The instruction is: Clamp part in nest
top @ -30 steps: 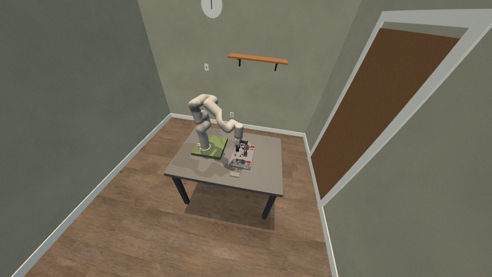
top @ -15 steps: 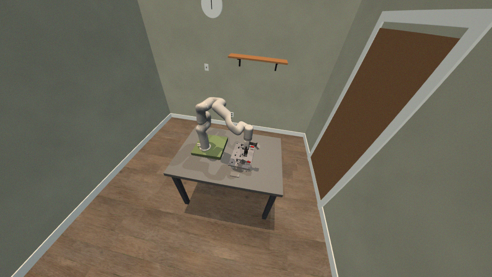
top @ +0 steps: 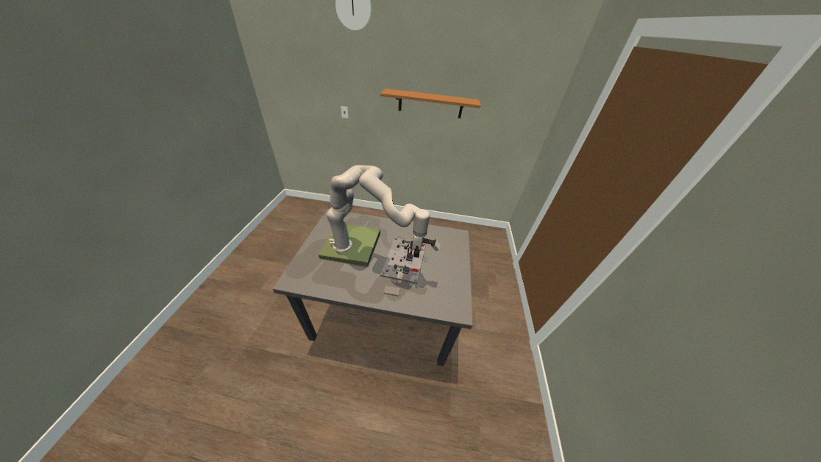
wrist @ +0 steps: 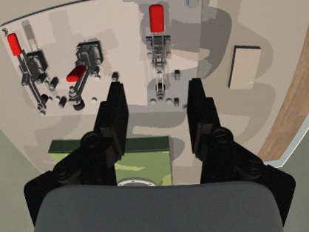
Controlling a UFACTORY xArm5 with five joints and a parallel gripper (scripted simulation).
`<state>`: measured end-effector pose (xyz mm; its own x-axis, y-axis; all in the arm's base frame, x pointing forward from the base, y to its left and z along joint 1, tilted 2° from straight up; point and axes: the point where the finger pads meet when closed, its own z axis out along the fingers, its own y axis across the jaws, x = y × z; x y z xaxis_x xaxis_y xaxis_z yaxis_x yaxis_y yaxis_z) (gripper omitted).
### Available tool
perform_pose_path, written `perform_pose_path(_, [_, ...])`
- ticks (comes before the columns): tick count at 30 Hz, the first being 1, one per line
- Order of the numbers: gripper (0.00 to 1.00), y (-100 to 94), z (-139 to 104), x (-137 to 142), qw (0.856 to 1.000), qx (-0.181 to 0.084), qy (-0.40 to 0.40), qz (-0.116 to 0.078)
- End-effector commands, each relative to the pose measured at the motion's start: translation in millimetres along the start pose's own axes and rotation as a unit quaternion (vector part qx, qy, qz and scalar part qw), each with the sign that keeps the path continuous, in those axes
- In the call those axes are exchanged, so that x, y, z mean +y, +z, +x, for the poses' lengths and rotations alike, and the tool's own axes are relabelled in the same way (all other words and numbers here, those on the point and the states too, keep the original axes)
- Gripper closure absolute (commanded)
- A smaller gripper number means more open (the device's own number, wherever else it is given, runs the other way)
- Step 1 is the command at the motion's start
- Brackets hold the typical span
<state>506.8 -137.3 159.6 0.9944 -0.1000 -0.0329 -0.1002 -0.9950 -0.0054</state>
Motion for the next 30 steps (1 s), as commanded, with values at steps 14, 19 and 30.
perform_pose_path(14, [0.53, 33.1, 1.5, 0.4, 1.0, 0.002, 0.0, 0.0])
perform_pose_path(19, [0.53, 47.9, 1.5, 0.5, 1.0, 0.002, 0.0, 0.0])
perform_pose_path(30, [0.53, 103.7, 1.7, 0.9, 1.0, 0.002, 0.0, 0.0])
